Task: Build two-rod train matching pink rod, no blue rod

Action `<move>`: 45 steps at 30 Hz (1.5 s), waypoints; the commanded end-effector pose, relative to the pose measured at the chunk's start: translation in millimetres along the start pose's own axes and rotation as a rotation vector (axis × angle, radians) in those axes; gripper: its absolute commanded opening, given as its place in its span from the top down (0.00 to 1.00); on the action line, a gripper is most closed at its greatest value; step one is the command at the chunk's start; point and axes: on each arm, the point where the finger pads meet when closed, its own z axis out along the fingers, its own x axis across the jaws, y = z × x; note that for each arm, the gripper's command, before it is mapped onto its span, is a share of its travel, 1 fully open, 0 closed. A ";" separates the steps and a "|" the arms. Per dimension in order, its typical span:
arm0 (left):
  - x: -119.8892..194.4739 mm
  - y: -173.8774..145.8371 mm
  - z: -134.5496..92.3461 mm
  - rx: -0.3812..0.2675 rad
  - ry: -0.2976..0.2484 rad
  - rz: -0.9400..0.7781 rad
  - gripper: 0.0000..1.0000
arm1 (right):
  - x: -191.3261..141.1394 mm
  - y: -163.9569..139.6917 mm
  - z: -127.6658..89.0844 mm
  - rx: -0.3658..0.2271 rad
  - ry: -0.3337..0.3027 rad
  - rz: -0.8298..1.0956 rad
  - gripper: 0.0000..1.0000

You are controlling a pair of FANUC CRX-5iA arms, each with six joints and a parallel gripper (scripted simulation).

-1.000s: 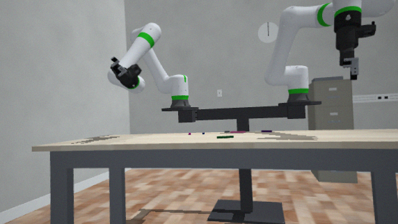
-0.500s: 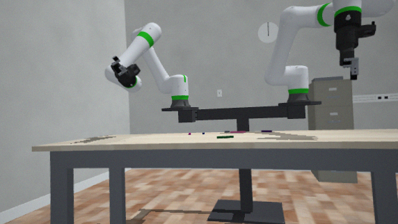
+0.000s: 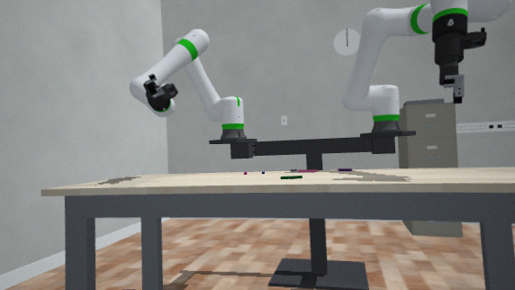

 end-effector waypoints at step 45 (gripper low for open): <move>1.2 0.0 -1.9 0.001 0.003 0.000 0.00 | 33.9 95.5 -381.6 -0.040 -0.883 -0.279 0.00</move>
